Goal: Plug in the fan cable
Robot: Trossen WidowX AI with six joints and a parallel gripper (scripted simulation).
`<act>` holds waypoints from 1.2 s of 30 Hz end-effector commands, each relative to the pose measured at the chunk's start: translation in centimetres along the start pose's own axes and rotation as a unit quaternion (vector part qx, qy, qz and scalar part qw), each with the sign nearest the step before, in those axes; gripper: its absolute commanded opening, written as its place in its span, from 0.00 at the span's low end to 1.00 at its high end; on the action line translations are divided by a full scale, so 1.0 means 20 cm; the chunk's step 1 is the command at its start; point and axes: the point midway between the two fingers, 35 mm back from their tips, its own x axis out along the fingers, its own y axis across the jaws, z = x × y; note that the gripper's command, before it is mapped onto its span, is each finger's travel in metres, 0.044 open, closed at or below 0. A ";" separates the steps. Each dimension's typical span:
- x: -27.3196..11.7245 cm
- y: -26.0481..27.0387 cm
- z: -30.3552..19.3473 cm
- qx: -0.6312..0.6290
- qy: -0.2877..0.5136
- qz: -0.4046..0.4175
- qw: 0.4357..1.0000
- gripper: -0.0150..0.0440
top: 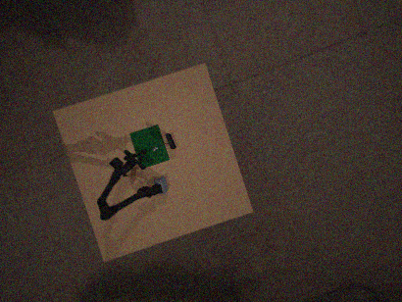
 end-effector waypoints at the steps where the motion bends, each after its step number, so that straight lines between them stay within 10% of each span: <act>1: -0.02 0.01 0.01 0.018 -0.022 0.017 0.999 0.25; 36: -0.05 0.01 0.04 0.028 -0.034 0.029 0.999 0.25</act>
